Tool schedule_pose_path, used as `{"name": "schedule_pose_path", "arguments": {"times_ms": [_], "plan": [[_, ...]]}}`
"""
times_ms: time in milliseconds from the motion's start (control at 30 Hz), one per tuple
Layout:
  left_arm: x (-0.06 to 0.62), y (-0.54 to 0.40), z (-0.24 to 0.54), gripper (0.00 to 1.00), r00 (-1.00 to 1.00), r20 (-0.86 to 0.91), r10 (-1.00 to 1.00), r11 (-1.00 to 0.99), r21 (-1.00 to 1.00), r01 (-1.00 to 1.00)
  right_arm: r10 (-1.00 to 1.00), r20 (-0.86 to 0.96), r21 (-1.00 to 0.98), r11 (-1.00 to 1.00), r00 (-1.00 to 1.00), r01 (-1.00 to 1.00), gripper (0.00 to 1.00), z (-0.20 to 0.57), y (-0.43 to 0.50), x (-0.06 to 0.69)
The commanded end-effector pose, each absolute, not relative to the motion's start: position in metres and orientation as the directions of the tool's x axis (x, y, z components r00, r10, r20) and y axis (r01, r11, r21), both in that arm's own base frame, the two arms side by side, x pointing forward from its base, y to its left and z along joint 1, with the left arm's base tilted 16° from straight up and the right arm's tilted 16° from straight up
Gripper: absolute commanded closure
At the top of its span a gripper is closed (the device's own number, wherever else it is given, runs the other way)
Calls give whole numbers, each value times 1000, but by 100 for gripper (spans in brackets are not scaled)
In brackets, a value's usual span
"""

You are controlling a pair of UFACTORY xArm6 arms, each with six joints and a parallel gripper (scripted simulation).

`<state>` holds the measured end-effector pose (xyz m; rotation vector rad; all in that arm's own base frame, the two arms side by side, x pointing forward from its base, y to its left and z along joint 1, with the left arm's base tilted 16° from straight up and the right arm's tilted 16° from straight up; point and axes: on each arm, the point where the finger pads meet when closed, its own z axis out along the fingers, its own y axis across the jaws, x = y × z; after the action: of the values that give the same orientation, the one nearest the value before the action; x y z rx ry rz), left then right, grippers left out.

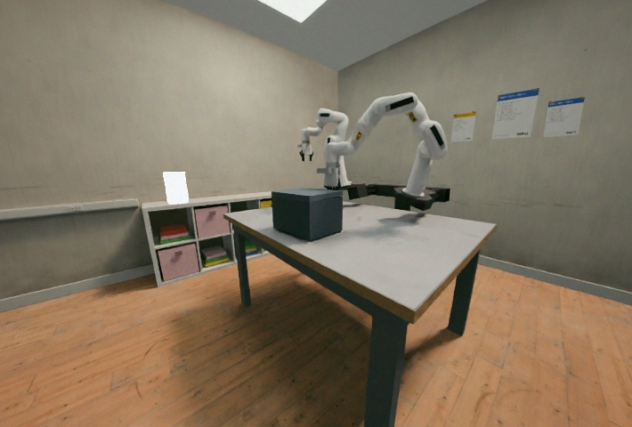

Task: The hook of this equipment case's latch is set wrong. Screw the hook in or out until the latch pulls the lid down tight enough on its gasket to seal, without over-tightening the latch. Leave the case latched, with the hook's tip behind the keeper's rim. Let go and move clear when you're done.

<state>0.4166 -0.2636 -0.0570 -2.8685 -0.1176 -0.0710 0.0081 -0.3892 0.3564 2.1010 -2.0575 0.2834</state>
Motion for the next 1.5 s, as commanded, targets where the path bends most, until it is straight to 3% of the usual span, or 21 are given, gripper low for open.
{"name": "schedule_pose_path", "arguments": {"times_ms": [0, 733, 1467], "plan": [[417, -263, -56, 81, 995, 62, 75, -960, -264, 88, -963, 269, 0, -21, 20, -1000, 0, 358, -390, 8], [404, -259, -76, 81, 985, 166, 45, -960, -264, 88, -963, 269, 0, -21, 20, -1000, 0, 358, -390, 8], [398, -245, -130, 81, 919, 394, -24, -960, -264, 88, -963, 269, 0, -21, 20, -1000, 0, 358, -390, 8]]}}
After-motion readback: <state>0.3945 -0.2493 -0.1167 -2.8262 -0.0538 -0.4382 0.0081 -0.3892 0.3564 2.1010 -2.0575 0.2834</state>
